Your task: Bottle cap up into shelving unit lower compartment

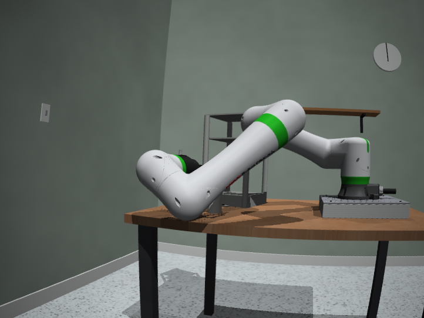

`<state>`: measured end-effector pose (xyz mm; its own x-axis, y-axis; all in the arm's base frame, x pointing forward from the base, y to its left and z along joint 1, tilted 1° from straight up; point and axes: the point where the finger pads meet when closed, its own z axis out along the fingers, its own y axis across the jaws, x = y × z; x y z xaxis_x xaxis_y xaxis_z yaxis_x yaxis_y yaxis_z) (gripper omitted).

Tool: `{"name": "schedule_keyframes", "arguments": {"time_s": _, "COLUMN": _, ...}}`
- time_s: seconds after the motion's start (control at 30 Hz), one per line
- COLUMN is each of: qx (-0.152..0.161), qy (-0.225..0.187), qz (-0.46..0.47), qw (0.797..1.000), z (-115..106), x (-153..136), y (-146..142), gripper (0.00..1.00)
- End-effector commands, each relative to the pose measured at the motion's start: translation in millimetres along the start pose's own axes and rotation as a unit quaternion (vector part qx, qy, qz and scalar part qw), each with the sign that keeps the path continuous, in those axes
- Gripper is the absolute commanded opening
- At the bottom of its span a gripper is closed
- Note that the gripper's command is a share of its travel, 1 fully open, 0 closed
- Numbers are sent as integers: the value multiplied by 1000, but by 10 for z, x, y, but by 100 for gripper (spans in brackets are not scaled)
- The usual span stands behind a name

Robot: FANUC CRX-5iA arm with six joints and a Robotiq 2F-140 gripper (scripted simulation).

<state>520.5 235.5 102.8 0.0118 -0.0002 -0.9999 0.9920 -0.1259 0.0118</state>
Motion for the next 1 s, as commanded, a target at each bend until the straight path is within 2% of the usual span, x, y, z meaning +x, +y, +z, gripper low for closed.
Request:
{"name": "schedule_keyframes", "arguments": {"time_s": 0.0, "qx": 0, "qy": 0, "qz": 0, "qw": 1000, "z": -1, "x": 45, "y": 1, "gripper": 43}}
{"name": "schedule_keyframes", "arguments": {"time_s": 0.97, "qx": 0, "qy": 0, "qz": 0, "qw": 1000, "z": -2, "x": 329, "y": 2, "gripper": 43}}
